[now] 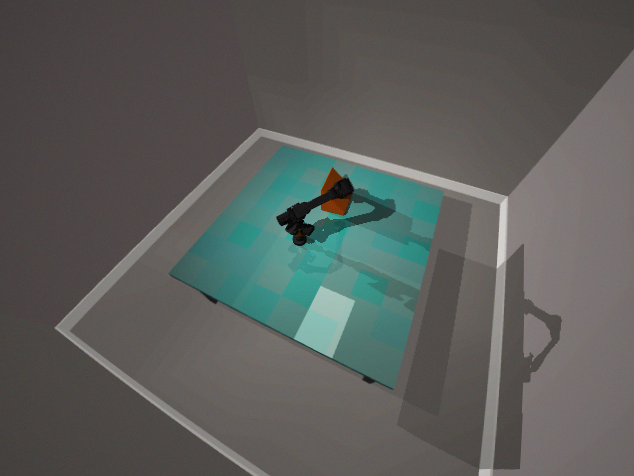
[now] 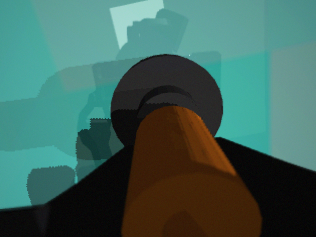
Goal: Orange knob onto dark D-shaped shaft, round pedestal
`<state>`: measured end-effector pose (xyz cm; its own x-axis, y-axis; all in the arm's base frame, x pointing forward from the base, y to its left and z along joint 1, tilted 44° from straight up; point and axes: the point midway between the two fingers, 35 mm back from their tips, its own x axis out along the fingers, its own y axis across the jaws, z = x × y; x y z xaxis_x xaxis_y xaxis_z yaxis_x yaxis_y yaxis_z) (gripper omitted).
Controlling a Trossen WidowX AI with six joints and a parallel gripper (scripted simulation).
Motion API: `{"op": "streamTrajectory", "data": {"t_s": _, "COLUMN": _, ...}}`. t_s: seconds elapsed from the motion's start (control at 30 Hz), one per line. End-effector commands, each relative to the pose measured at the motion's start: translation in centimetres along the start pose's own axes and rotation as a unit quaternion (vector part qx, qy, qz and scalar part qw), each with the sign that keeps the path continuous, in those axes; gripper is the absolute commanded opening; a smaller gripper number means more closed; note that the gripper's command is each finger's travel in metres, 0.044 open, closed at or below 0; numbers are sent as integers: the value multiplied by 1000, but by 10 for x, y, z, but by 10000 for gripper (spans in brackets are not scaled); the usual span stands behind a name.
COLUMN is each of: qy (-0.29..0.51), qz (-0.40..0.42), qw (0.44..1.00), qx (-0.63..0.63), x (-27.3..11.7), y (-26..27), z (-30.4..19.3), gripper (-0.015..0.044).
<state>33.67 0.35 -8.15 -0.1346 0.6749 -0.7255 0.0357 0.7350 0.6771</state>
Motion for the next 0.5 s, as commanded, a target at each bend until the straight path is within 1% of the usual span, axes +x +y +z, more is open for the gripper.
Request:
{"op": "streamTrajectory", "data": {"t_s": 0.0, "qy": -3, "qz": 1, "qw": 1000, "qx": -5, "x": -3, "y": 1, "z": 1, "gripper": 0}}
{"op": "streamTrajectory", "data": {"t_s": 0.2, "qy": -3, "qz": 1, "qw": 995, "qx": -100, "x": -3, "y": -1, "z": 1, "gripper": 0}}
{"op": "streamTrajectory", "data": {"t_s": 0.47, "qy": -3, "qz": 1, "qw": 994, "qx": -105, "x": 1, "y": -2, "z": 1, "gripper": 0}}
